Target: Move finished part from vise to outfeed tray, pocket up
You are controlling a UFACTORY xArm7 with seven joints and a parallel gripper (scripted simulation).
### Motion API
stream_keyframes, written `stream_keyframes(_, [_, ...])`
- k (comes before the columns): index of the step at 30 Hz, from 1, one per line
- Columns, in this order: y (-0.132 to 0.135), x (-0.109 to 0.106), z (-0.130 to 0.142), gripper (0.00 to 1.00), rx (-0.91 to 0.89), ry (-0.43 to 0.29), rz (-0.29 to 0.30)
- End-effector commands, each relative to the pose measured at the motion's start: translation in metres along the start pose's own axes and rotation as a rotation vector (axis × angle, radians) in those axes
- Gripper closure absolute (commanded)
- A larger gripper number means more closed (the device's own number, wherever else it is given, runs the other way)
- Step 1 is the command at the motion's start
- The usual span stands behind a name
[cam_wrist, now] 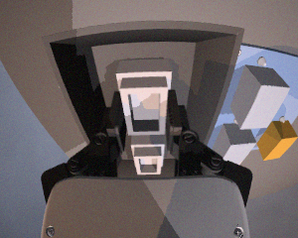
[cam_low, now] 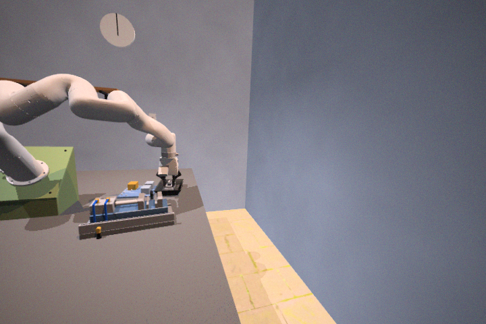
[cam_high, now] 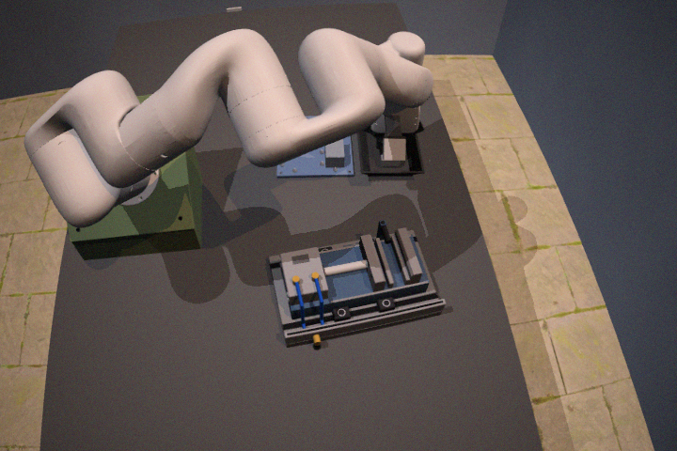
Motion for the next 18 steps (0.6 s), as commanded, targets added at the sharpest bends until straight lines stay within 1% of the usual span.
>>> stream_keyframes(1, [-0.0017, -0.0001, 0.0009, 1.00, 0.000, -0.003, -0.005])
stream_keyframes(18, [-0.0018, 0.0039, 0.0008, 1.00, 0.000, -0.003, -0.005])
Point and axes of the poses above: the point where the finger pads meet when closed, its own x axis out along the fingers, its own y axis across the jaws, z = x × y, the point moved 2 cm from there along -x, back along the fingers, and after that the axes turned 13 degrees about -x, right-handed, at the moved point
